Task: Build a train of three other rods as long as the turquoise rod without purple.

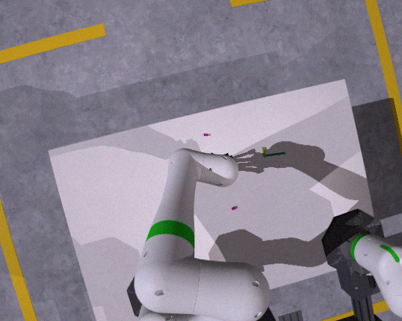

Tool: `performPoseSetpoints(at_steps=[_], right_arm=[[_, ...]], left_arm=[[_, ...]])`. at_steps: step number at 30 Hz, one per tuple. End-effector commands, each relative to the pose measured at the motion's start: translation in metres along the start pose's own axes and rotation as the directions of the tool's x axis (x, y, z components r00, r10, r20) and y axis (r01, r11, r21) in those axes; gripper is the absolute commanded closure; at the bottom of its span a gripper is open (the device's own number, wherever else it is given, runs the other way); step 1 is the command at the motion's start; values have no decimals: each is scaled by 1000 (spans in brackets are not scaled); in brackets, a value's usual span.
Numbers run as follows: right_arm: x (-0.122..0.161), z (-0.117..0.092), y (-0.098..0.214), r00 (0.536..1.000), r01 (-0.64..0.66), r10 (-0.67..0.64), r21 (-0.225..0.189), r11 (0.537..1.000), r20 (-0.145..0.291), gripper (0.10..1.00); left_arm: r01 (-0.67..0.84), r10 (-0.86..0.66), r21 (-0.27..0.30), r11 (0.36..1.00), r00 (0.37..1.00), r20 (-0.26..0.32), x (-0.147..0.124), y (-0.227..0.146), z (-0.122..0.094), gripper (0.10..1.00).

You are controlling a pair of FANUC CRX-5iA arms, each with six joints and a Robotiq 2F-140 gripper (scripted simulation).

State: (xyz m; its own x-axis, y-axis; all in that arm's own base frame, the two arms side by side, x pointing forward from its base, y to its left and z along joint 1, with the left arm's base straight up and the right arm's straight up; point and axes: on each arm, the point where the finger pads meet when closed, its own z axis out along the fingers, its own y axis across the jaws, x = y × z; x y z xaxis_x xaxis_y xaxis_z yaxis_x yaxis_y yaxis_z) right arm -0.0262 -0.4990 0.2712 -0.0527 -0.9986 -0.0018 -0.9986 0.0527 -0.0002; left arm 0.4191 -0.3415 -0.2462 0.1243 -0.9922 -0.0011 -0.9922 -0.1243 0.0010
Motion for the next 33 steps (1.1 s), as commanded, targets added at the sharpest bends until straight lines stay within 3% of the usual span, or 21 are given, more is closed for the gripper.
performPoseSetpoints(at_steps=[1, 33], right_arm=[[0, -1, 0, 1000, 0, 0, 0, 1000, -2, 98], [0, -1, 0, 1000, 0, 0, 0, 1000, -2, 98]], left_arm=[[0, 0, 1, 1000, 1000, -1, 1, -1, 6, 974], [0, 0, 1, 1000, 1000, -1, 1, -1, 10, 974]])
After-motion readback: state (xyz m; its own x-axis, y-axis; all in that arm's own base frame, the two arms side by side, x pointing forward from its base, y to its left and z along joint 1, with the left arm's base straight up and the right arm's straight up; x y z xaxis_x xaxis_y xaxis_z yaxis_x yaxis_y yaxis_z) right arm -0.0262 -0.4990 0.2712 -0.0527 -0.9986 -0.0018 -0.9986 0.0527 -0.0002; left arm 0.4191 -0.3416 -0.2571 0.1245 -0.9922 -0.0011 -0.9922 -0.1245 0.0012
